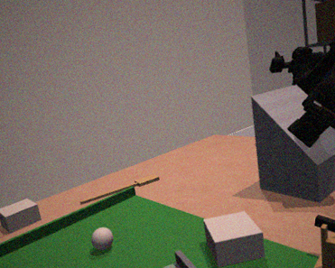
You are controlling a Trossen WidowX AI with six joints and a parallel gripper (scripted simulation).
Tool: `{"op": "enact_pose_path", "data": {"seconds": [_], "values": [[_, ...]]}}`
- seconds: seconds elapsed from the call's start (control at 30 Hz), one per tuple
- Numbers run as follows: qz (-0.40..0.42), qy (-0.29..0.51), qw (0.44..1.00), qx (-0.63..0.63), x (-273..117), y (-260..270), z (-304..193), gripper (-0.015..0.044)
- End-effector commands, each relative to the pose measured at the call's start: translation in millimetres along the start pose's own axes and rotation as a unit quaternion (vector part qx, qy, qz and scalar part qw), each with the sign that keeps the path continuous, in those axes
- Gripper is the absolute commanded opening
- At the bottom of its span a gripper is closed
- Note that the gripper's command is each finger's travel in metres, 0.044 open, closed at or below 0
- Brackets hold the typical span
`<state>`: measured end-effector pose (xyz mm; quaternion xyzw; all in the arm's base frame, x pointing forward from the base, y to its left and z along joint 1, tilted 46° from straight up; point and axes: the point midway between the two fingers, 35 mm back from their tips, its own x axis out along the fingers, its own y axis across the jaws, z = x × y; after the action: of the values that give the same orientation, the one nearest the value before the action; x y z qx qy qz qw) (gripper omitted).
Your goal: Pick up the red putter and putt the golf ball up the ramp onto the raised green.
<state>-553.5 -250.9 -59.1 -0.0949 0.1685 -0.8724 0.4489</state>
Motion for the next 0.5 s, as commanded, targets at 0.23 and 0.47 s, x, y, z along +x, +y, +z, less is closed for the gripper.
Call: {"op": "enact_pose_path", "data": {"seconds": [0.23, 0.47], "values": [[0.095, -0.01, 0.995, -0.01, 47.5, 82.3, 50.9, 0.044], [0.185, 0.004, 0.983, 0.012, 71.5, 158.5, 98.0, 0.044]]}}
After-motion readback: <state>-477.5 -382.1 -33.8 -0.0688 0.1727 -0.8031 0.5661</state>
